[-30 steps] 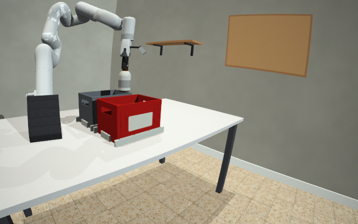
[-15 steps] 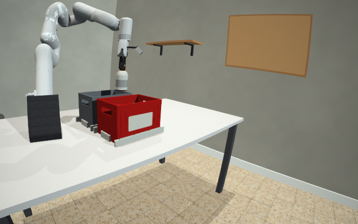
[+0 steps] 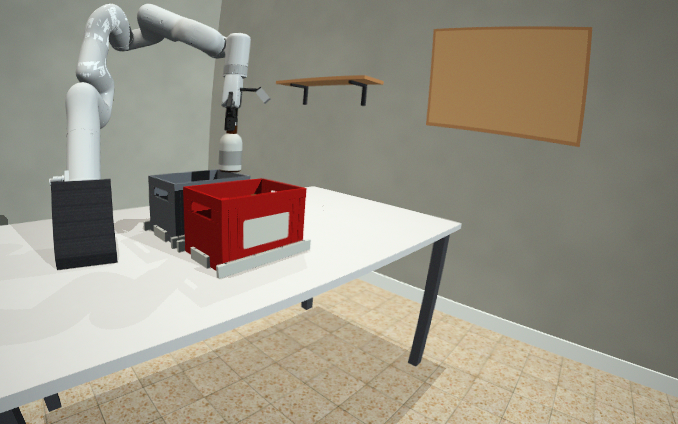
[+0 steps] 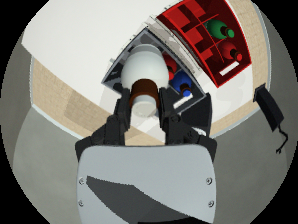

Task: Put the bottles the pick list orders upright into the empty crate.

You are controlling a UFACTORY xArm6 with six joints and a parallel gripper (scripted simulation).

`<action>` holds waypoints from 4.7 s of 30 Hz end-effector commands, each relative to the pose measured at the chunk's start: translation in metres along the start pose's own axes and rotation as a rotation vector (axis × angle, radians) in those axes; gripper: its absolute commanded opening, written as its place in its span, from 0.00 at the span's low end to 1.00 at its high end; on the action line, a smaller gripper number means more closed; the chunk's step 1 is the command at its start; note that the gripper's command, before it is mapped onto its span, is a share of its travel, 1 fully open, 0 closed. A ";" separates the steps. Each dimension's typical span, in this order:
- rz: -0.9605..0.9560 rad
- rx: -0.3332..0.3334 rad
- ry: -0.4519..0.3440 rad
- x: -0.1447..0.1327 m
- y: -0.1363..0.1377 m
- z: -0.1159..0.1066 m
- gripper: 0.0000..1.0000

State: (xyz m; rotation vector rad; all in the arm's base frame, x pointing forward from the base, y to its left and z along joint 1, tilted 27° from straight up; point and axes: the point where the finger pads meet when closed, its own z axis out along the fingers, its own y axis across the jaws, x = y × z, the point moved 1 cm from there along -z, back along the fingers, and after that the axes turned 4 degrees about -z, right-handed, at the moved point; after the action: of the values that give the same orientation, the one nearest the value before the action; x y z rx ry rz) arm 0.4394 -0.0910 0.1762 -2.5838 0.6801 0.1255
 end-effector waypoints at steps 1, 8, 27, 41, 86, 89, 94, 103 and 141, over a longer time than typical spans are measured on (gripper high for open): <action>-0.001 0.000 0.005 0.001 0.000 -0.002 0.00; -0.001 0.000 0.005 0.001 0.000 -0.002 0.00; -0.001 0.000 0.005 0.001 0.000 -0.002 0.00; -0.001 0.000 0.005 0.001 0.000 0.005 0.00; -0.001 0.001 0.005 0.001 0.000 0.044 0.00; -0.001 0.001 0.005 0.001 0.000 0.047 0.00; -0.001 0.001 0.005 0.001 0.000 0.052 0.00; -0.001 0.001 0.005 0.001 0.000 0.059 0.00; -0.001 0.001 0.005 0.001 0.000 0.093 0.00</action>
State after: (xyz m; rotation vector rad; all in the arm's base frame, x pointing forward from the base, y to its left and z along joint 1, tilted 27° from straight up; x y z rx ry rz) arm 0.4414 -0.0491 0.0938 -2.5839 0.6801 0.1257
